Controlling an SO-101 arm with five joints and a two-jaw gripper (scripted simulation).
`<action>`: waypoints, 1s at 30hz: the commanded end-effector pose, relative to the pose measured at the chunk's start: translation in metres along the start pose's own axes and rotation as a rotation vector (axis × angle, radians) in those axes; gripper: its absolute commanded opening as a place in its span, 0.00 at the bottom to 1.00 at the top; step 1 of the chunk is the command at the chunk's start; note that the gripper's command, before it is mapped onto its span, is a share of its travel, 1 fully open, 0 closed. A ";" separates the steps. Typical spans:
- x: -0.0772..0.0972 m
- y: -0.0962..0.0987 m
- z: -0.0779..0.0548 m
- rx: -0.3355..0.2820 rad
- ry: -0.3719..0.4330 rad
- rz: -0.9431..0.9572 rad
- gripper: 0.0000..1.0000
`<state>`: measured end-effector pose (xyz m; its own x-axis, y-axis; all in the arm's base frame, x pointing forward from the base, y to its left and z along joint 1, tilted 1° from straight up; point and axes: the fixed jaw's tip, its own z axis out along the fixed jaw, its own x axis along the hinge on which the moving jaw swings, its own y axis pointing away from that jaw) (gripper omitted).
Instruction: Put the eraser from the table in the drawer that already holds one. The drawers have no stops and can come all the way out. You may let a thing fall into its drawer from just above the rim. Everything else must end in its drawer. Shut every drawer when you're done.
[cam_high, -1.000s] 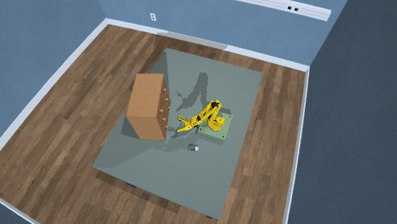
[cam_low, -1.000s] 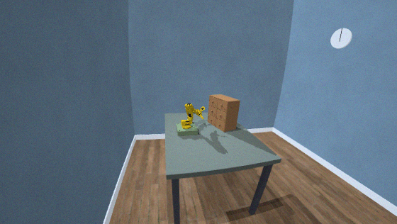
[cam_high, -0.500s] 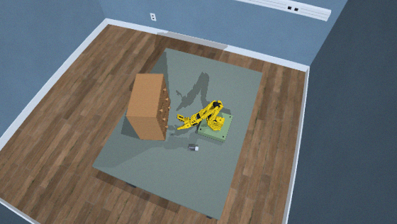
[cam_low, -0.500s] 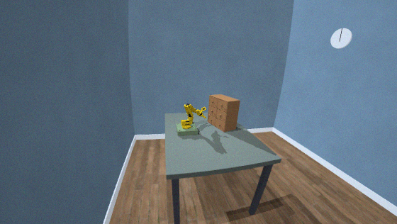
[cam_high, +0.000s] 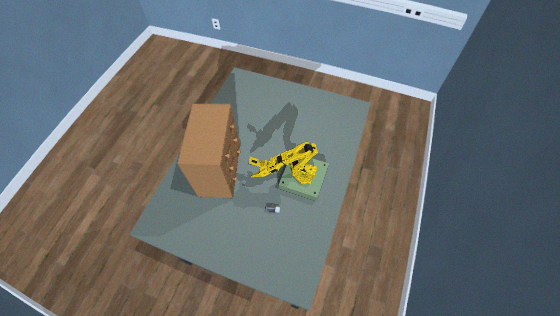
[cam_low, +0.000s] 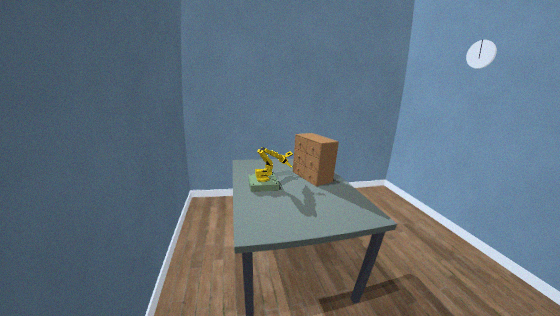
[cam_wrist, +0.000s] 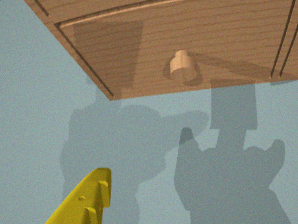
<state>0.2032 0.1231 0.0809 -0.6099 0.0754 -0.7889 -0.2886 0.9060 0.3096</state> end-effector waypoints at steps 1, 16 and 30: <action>-0.004 -0.008 -0.006 0.046 0.027 -0.025 0.50; 0.001 -0.036 -0.027 0.179 0.161 -0.086 0.50; 0.012 -0.056 -0.055 0.274 0.302 -0.125 0.50</action>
<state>0.1774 0.0577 0.0789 -0.7737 -0.1168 -0.6227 -0.1960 0.9788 0.0599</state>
